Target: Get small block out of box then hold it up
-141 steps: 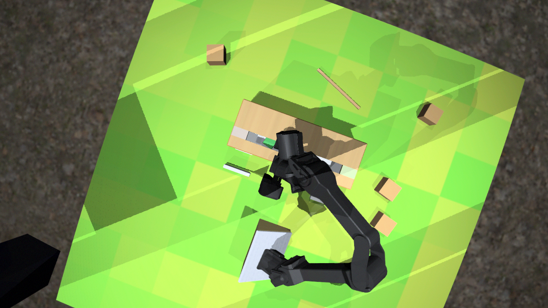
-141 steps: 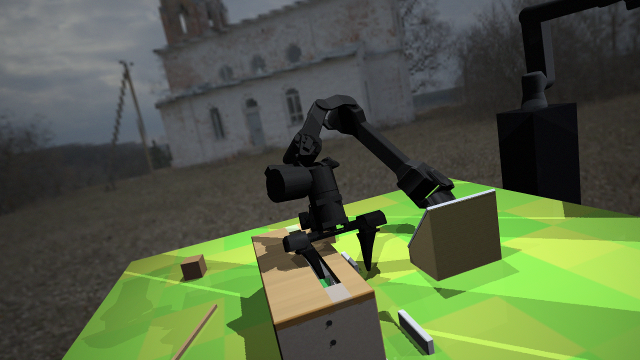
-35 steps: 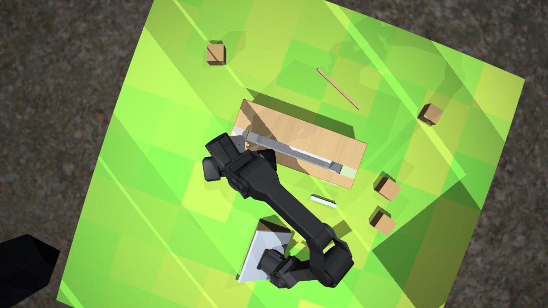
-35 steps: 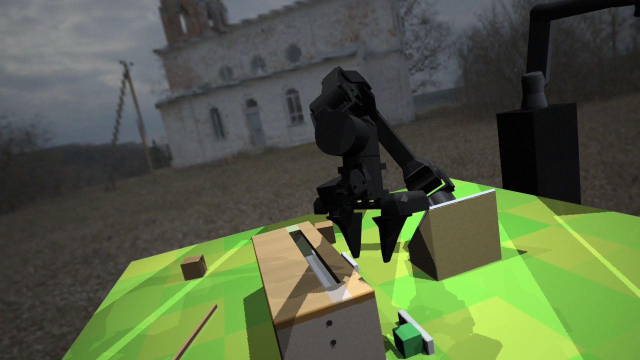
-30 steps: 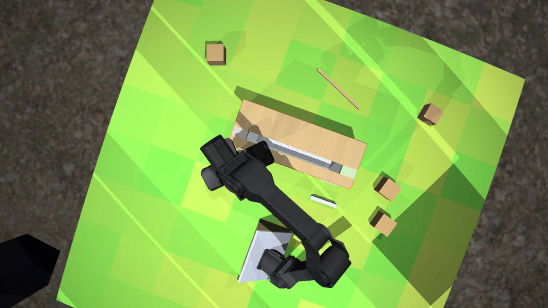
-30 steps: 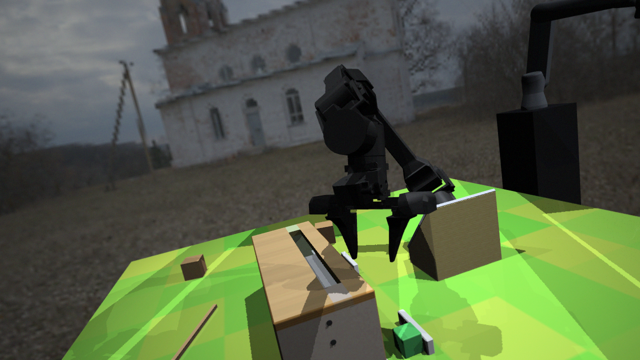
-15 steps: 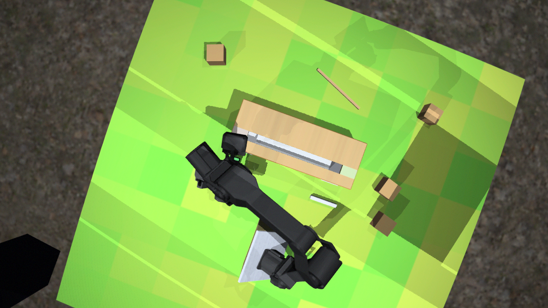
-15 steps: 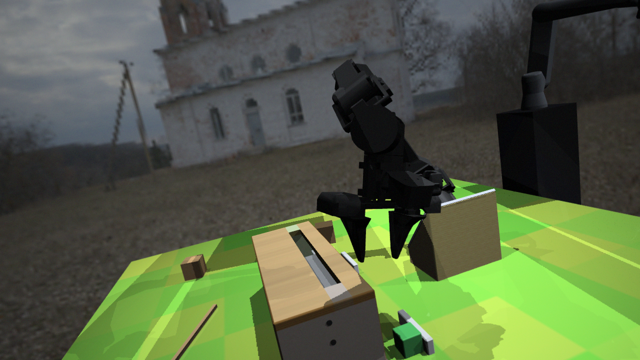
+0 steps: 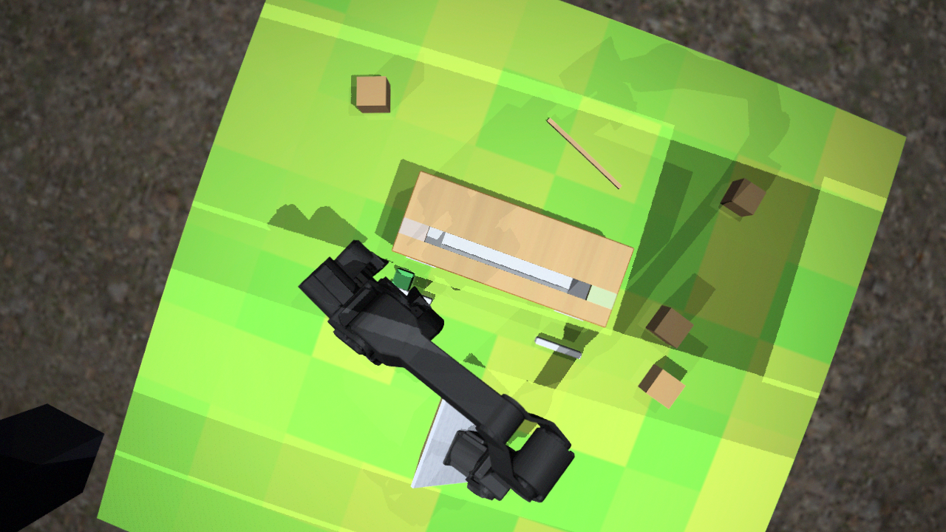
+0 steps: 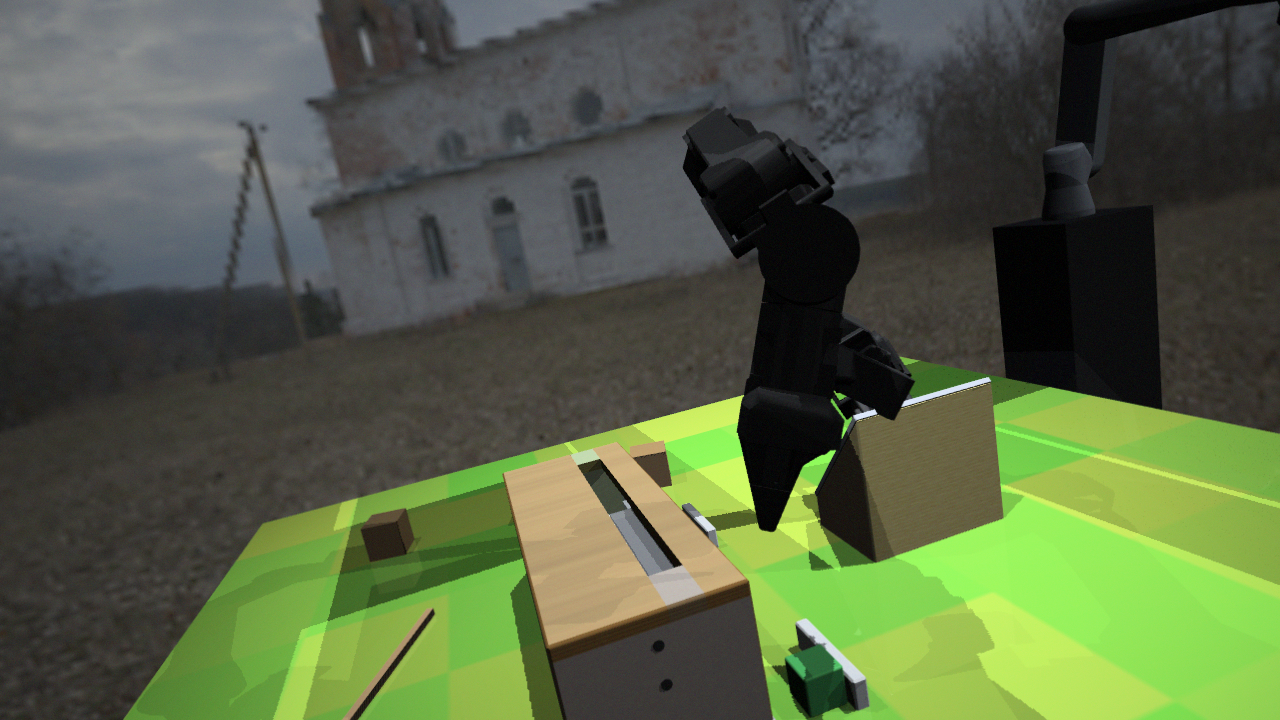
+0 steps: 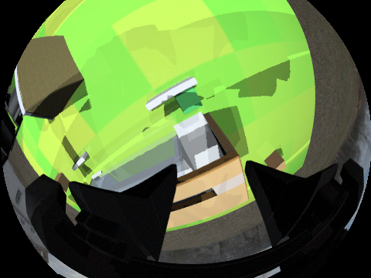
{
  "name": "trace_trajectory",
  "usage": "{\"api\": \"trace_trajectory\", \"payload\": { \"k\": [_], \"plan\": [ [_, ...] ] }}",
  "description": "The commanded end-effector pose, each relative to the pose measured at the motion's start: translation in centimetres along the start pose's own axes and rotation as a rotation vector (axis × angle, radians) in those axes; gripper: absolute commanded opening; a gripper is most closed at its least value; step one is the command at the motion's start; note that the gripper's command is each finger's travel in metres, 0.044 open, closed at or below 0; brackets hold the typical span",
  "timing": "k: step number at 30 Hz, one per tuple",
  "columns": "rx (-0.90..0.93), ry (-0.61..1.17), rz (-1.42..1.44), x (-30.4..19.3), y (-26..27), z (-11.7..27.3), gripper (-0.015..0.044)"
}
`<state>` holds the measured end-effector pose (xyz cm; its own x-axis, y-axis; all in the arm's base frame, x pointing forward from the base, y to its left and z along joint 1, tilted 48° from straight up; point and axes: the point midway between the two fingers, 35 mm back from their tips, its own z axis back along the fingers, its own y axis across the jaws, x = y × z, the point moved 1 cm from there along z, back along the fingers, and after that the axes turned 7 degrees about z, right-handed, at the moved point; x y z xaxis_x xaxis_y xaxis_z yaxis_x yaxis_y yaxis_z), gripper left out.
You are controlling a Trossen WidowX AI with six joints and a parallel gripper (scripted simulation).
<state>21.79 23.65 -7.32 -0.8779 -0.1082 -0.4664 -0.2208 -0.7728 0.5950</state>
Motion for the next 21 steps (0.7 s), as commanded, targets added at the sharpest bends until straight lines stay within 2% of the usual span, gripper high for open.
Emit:
{"api": "trace_trajectory", "payload": {
  "k": [1,11,17,21],
  "plan": [
    [0.009,0.069,0.454,0.3,-1.0,0.8,0.0285],
    [0.009,0.069,0.454,0.4,-1.0,0.6,0.0285],
    [0.011,0.070,0.454,2.9,0.2,-7.2,0.0285],
    [0.012,0.070,0.454,3.2,0.5,-8.0,0.0285]
  ]
}}
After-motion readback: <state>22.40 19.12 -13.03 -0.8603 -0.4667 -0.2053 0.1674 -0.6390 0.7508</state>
